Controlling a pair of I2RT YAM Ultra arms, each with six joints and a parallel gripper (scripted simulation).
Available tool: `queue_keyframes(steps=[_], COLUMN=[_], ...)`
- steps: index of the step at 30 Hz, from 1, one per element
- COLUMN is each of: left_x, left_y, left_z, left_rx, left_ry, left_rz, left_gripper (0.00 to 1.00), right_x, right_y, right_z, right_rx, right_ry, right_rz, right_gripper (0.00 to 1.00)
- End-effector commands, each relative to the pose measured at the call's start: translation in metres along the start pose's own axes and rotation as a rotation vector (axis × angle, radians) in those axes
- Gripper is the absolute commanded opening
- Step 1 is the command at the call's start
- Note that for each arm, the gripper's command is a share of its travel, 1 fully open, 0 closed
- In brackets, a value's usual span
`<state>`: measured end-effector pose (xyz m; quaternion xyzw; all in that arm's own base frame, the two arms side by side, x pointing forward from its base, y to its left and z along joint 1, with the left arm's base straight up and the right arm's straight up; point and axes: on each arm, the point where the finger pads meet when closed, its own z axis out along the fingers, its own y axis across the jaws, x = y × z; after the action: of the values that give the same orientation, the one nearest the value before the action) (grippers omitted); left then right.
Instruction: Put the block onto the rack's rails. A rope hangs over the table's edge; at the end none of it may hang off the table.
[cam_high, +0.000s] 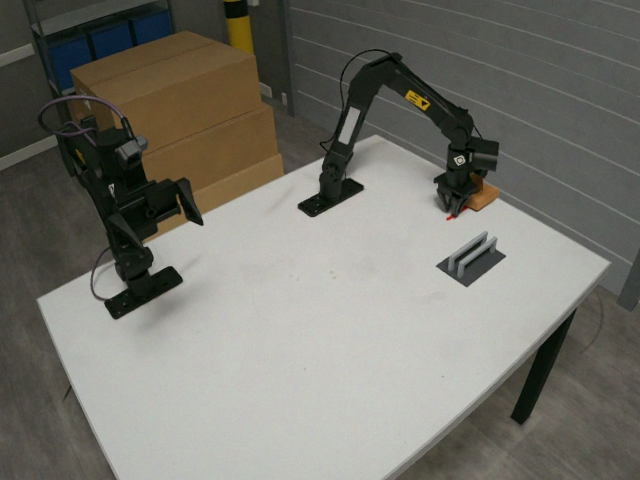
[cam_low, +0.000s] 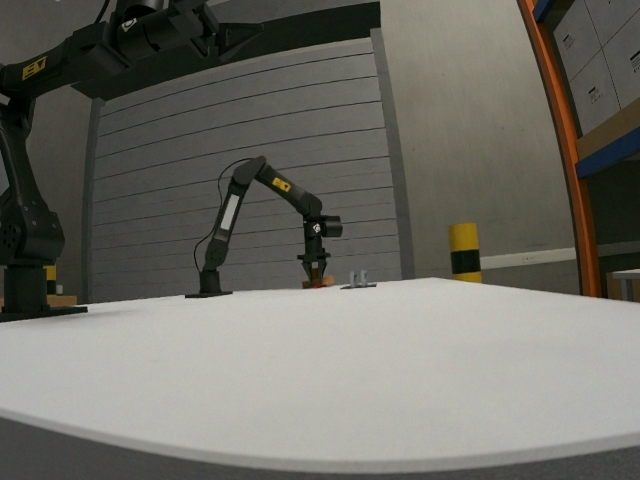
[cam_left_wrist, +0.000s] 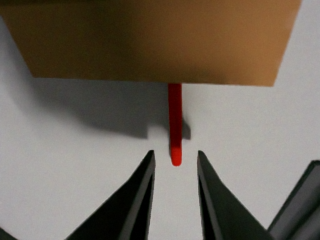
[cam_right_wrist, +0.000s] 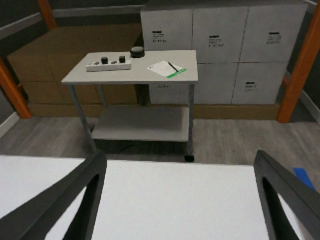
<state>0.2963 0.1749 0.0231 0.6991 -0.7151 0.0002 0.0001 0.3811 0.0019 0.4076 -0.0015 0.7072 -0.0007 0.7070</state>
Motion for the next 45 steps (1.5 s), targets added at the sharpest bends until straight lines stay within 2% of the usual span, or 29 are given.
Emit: queue_keyframes(steps=[1,12,16,30,31,45], left_x=[-0.003,-0.004,-0.002,-0.001,-0.001,-0.001], left_y=[0.000,-0.002,0.005,0.006,0.006,0.007], left_z=[0.007,0.013,0.027,0.028,0.028,0.027], left_rx=[-0.003,0.012,-0.015,-0.020,-0.020,-0.023], left_ry=[-0.013,-0.023,-0.006,-0.003,-0.003,-0.001], left_rz=[-0.012,-0.007,-0.012,-0.011,-0.011,-0.010], left_gripper=[0.31,0.31,0.31,0.31,0.09,0.09], right_x=[-0.008,-0.008,-0.008,-0.008,-0.008,-0.008], right_y=[0.002,0.002,0.002,0.002,0.002,0.002], right_z=[-0.007,-0.007,-0.007,-0.007,-0.007,-0.007], right_rx=[-0.012,-0.012,-0.012,-0.012,-0.012,-0.012], right_ry=[-0.019,-0.019,-0.019,-0.019,-0.019,-0.019], right_rz=[-0.010,-0.010,-0.010,-0.010,-0.010,-0.010], right_gripper=[1.00,1.00,1.00,1.00,1.00,1.00])
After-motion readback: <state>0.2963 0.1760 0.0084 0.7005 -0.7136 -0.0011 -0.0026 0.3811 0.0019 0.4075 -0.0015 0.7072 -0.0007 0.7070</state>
